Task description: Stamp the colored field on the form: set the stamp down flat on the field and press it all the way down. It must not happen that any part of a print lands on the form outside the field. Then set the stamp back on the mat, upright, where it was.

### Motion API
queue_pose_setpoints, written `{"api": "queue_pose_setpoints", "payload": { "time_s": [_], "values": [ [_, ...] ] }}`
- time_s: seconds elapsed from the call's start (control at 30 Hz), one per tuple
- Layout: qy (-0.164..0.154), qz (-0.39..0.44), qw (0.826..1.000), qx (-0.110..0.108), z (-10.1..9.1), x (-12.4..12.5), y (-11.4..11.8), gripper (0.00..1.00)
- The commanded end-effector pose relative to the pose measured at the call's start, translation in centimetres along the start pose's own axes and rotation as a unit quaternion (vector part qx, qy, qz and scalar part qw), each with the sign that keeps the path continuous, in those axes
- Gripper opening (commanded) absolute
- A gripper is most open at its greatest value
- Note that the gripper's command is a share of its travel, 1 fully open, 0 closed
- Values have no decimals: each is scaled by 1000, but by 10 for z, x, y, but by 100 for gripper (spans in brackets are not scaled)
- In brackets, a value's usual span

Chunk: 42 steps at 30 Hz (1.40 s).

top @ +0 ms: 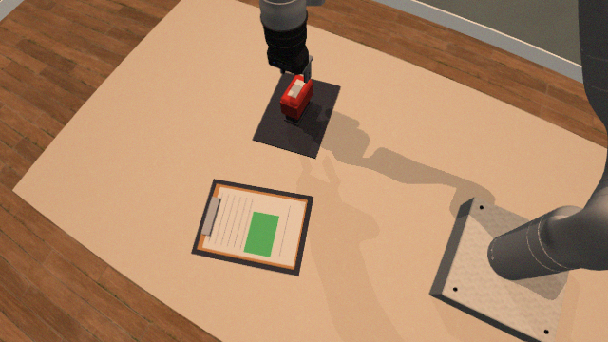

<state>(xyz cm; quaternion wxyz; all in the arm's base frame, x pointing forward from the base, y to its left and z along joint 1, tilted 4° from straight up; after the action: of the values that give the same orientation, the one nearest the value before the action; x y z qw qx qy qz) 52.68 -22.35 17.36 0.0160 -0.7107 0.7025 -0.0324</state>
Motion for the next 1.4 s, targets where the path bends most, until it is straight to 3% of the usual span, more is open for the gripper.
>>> {"api": "queue_pose_setpoints", "payload": {
  "time_s": [0.0,0.6,0.83,1.37],
  "values": [
    [0,0,1000,1,-1,0,-1,100],
    [0,0,1000,1,2,0,-1,100],
    [0,0,1000,1,27,0,-1,100],
    [0,0,1000,1,27,0,-1,100]
  ]
}}
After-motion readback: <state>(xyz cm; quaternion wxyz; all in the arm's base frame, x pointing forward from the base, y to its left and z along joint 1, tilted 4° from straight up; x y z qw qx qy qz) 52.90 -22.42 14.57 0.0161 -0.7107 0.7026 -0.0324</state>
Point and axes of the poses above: the point where the finger pads meet when closed, its own z axis out along the fingers, its own y axis across the jaws, x = y × z, the point moved 4 cm from there along -z, back along the fingers, and after that the axes turned 8 degrees about -z, right-handed, at the moved point
